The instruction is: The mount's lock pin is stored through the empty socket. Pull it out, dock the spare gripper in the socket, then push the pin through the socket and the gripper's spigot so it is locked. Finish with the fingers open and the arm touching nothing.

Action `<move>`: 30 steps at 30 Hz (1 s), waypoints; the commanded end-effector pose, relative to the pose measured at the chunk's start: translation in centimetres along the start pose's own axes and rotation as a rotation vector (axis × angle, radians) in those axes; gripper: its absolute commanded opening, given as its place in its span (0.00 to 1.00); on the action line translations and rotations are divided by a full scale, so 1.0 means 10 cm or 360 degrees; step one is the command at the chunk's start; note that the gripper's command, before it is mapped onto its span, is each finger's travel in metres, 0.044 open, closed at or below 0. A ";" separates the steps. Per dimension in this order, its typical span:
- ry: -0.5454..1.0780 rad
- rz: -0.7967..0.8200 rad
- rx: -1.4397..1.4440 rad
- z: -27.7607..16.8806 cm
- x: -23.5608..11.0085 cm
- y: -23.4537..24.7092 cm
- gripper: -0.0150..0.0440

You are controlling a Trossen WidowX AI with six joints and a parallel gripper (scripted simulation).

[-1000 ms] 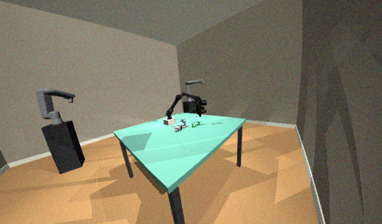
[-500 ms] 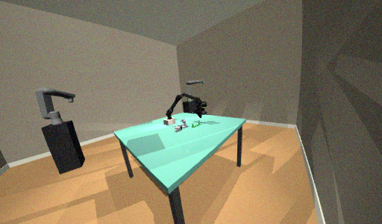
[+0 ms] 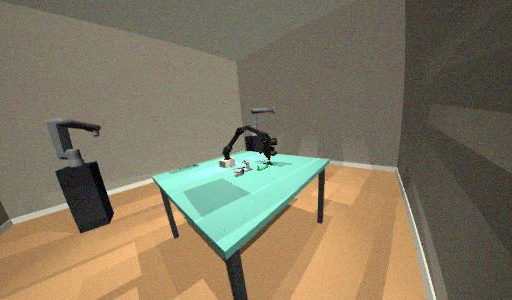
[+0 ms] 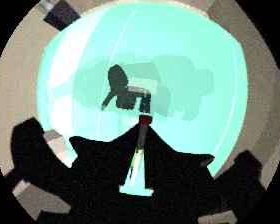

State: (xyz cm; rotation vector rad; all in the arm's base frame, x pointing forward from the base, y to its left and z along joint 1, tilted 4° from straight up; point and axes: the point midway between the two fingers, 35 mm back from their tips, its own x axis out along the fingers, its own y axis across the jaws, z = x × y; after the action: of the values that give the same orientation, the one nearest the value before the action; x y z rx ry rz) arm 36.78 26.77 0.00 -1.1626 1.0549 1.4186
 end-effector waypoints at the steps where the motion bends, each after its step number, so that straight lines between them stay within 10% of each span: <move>1: 0.0002 0.0004 -0.0004 -0.02 0.07 0.01 0.25; 30: -0.0006 -0.0012 -0.0008 -0.07 0.29 0.00 0.25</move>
State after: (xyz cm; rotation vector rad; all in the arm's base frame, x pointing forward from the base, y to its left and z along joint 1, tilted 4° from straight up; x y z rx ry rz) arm 36.68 26.58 -2.90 -1.1638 1.0465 1.4157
